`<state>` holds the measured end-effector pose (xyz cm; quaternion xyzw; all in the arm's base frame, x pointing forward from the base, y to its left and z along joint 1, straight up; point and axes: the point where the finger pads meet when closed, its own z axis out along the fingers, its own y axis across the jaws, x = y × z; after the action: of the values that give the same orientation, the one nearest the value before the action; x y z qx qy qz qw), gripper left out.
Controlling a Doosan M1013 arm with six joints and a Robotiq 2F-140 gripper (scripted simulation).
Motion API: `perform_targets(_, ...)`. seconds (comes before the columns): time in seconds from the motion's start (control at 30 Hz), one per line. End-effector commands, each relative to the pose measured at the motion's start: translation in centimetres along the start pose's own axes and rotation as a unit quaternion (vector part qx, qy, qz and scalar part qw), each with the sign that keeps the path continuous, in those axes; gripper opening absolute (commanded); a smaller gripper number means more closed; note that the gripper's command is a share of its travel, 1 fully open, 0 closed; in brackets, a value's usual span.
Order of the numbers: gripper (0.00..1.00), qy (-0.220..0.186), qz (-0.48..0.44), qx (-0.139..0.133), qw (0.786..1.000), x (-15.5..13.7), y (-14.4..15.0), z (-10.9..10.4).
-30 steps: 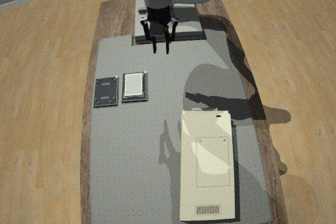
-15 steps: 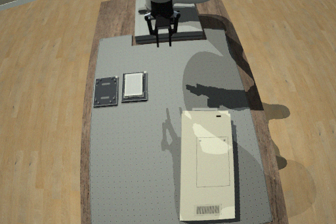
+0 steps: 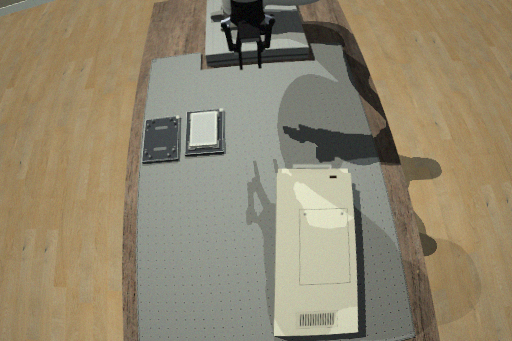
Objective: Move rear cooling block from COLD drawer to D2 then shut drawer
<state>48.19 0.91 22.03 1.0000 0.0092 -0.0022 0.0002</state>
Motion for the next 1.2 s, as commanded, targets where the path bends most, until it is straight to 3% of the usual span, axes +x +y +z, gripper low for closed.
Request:
perform_targets(0.0,0.35,0.0,-0.002,0.001,1.0,-0.05,-0.1,0.0)
perform_targets(0.37,0.35,0.0,-0.002,0.001,1.0,-0.05,-0.1,0.0)
perform_targets(0.93,0.34,0.001,-0.201,0.002,0.98,-0.17,-0.13,0.11)
perform_targets(1.17,0.34,0.001,-0.291,0.002,0.957,-0.17,-0.12,0.11)
